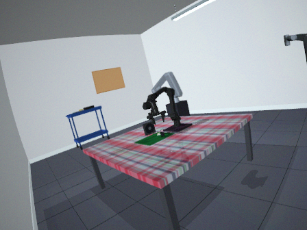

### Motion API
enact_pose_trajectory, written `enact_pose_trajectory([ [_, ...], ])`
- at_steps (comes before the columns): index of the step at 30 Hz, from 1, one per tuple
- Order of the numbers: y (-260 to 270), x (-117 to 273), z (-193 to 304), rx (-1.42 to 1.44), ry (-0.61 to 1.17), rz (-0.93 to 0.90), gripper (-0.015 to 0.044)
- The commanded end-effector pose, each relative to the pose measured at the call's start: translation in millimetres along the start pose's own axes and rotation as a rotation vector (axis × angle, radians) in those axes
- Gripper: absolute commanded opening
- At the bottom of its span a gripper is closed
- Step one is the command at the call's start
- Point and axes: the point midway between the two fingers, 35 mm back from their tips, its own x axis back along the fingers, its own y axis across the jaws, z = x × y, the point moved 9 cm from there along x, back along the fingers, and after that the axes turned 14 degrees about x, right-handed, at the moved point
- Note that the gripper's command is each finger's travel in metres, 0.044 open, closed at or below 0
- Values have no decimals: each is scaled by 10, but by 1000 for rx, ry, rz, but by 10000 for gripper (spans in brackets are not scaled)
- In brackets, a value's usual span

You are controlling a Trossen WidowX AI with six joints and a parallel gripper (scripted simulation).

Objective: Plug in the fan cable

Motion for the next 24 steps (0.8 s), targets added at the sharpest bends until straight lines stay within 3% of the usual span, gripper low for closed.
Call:
enact_pose_trajectory([
  [1, 2, -175, -56, -12, -5, 7, 440],
  [6, -40, -572, -153, -12, -5, 7, 440],
  [24, -49, -785, -206, -12, -5, 7, 440],
])
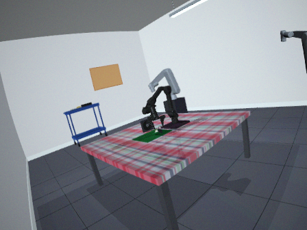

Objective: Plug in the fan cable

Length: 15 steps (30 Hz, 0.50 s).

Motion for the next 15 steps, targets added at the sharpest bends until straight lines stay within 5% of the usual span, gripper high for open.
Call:
enact_pose_trajectory([
  [1, -13, -97, -26, -7, -3, 11, 440],
  [15, -36, -275, -69, -7, -3, 11, 440],
])
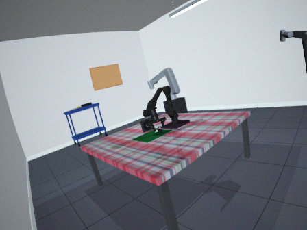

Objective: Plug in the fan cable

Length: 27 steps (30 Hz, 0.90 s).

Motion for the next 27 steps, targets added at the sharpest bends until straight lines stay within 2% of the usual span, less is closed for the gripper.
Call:
enact_pose_trajectory([
  [1, -12, -49, -13, -6, -3, 9, 440],
  [5, -12, -49, -13, -6, -3, 9, 440],
  [13, -6, -27, -7, -1, 0, 4, 230],
  [27, -6, -27, -7, -1, 0, 4, 137],
])
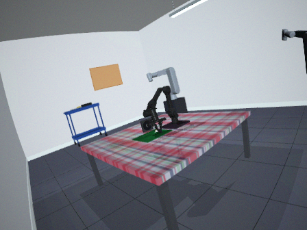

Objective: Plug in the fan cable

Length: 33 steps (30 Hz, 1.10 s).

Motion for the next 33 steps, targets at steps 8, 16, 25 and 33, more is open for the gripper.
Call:
enact_pose_trajectory([
  [8, 1, 3, 1, 0, 0, -1, 83],
  [16, 2, 8, 2, 0, 0, -1, 10],
  [25, 57, 257, 61, -1, -1, 0, 0],
  [33, 83, 505, 120, -2, -2, 1, 0],
])
